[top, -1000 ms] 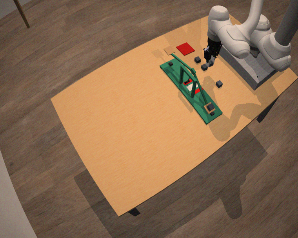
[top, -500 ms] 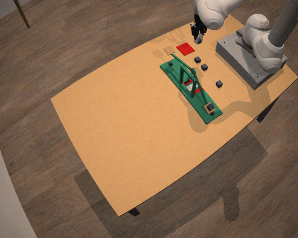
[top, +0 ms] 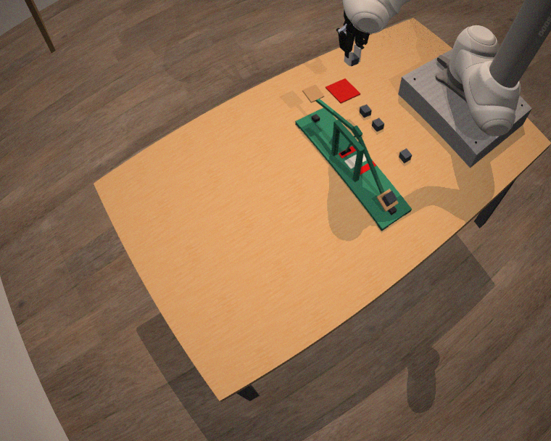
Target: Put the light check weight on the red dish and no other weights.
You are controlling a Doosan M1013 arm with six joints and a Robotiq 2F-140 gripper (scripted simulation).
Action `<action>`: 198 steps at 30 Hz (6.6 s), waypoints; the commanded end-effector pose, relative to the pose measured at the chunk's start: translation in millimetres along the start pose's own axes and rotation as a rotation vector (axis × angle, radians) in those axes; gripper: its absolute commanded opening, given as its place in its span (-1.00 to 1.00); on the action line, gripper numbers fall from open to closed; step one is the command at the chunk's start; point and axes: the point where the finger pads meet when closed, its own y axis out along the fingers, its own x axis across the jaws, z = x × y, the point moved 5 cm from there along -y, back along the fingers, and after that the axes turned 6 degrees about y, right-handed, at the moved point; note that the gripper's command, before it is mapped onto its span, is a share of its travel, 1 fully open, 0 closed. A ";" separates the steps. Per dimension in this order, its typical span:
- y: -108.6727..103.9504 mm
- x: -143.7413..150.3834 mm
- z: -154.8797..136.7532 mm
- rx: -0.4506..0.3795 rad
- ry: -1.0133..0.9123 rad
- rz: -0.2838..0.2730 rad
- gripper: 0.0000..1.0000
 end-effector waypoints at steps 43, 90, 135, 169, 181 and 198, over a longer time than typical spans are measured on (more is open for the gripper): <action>38.3 -147.5 -16.5 -0.006 0.002 -0.005 -0.51; 66.7 -147.8 -16.7 -0.006 0.002 -0.005 -0.51; 66.7 -148.1 -16.9 -0.006 0.002 -0.005 -0.51; 66.7 -149.8 -17.7 -0.006 0.002 -0.005 -0.51; 66.7 -149.8 -17.7 -0.006 0.002 -0.005 -0.51; 66.7 -149.8 -17.7 -0.006 0.002 -0.005 -0.51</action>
